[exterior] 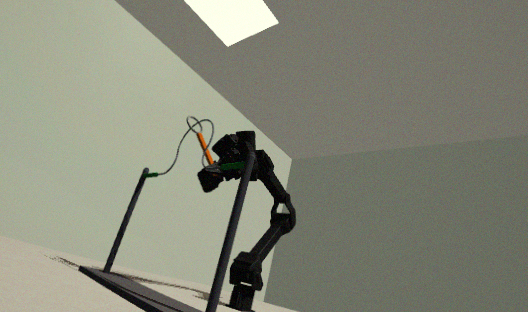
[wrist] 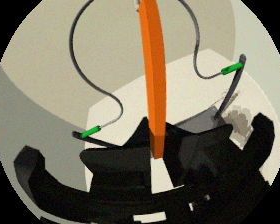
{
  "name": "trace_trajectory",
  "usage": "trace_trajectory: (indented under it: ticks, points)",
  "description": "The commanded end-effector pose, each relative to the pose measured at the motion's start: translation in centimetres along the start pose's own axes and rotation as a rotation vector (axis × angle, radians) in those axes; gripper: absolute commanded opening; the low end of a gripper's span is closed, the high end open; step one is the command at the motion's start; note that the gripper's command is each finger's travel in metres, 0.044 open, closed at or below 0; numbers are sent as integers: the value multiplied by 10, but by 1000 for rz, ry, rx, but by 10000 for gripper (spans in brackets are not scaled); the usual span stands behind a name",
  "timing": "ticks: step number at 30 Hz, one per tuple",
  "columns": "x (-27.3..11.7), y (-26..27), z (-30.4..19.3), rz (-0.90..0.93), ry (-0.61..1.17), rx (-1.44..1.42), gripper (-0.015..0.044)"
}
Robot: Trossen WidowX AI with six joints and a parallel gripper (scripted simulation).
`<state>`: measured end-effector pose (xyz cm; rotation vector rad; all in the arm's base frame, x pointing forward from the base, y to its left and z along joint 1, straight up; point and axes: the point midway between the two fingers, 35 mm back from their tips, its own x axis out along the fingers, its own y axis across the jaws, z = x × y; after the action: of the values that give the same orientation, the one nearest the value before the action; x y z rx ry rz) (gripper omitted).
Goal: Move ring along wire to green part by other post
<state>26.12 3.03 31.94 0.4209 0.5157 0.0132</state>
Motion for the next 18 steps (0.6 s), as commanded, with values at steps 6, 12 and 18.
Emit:
trace_trajectory:
  ticks: [6, 12, 18]
  points:
    - [0, -7, 1, -83, -15, -131, -150]
    - [0, -12, 2, -134, -24, -212, -150]
    - [0, -17, 3, -186, -33, -293, -150]
